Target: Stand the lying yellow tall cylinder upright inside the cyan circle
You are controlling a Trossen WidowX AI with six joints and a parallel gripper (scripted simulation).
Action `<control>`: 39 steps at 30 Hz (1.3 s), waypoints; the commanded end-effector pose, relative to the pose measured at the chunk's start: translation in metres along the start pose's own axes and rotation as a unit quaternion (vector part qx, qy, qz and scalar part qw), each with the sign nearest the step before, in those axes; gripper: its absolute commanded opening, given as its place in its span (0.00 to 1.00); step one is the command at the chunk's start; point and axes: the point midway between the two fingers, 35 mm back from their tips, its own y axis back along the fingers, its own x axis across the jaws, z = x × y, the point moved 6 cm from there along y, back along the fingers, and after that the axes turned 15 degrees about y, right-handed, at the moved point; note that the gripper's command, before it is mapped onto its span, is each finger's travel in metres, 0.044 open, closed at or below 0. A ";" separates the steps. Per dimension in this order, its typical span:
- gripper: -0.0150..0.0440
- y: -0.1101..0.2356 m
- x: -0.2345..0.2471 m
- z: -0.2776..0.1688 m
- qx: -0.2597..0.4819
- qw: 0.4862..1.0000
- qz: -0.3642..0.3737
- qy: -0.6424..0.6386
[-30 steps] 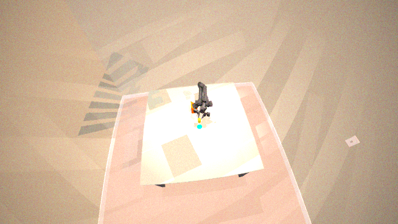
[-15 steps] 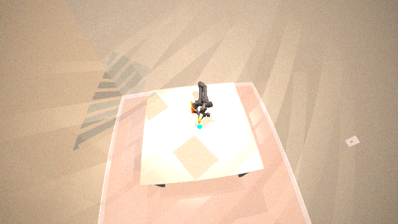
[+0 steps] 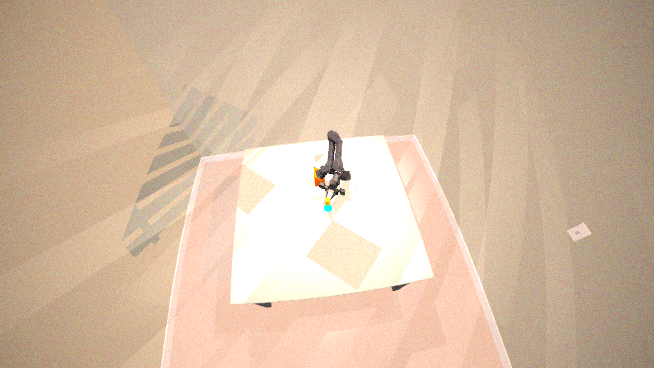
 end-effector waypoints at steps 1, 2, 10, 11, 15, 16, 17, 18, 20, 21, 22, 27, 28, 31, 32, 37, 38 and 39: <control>0.43 -0.002 0.001 -0.006 0.002 1.000 -0.006 -0.001; 0.43 -0.002 0.001 -0.008 0.003 1.000 -0.007 0.000; 0.43 -0.005 0.006 -0.021 0.006 1.000 -0.013 0.003; 0.43 -0.005 0.007 -0.023 0.006 1.000 -0.013 0.003; 0.43 -0.005 0.009 -0.029 0.006 1.000 -0.016 0.006; 0.43 -0.005 0.009 -0.031 0.006 1.000 -0.016 0.007; 0.43 -0.005 0.010 -0.033 0.006 1.000 -0.017 0.007; 0.43 -0.005 0.010 -0.034 0.005 1.000 -0.017 0.008; 0.43 -0.005 0.011 -0.038 0.004 1.000 -0.017 0.010; 0.43 -0.005 0.011 -0.039 0.004 1.000 -0.018 0.010; 0.43 -0.005 0.012 -0.041 0.003 1.000 -0.018 0.011; 0.43 -0.004 0.013 -0.049 0.000 1.000 -0.018 0.016; 0.43 -0.004 0.014 -0.051 -0.001 1.000 -0.018 0.017; 0.43 -0.003 0.014 -0.056 -0.004 1.000 -0.017 0.020; 0.43 -0.003 0.015 -0.057 -0.006 1.000 -0.017 0.021; 0.43 -0.002 0.015 -0.060 -0.007 1.000 -0.016 0.022; 0.43 -0.002 0.016 -0.061 -0.007 1.000 -0.016 0.022; 0.43 -0.003 0.017 -0.062 -0.006 1.000 -0.016 0.022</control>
